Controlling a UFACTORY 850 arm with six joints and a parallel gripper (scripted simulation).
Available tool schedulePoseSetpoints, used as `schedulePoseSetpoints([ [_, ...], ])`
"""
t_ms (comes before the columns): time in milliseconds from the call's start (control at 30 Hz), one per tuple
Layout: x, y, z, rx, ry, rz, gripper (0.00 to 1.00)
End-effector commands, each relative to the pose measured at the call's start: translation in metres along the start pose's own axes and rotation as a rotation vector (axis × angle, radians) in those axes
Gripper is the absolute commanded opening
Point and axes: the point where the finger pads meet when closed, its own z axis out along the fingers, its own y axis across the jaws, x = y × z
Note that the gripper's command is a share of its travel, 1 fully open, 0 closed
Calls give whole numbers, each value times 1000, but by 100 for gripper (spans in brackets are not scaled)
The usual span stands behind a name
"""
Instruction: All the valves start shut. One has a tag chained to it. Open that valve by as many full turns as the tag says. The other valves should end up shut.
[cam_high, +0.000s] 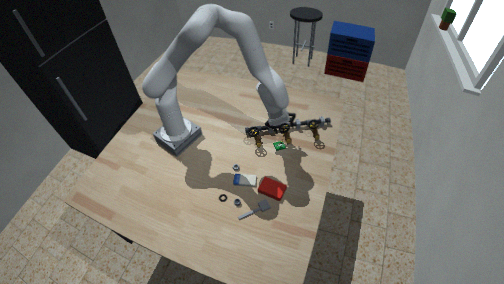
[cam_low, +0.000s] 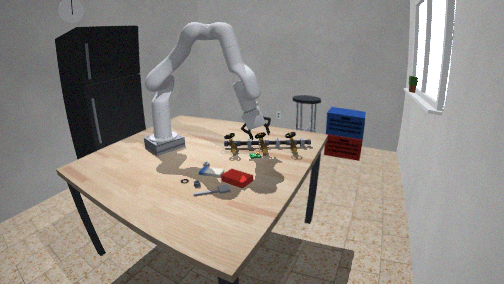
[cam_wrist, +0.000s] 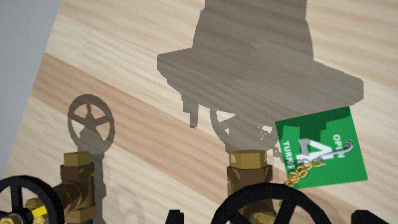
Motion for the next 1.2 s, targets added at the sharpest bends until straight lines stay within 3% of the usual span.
schedulePoseSetpoints([
  [0, 0, -2, -1, -47, -26, 273, 100],
  [67, 0, -2, -1, -62, -33, 354, 100],
  [1167, 0, -2, -1, -62, -33, 354, 100],
])
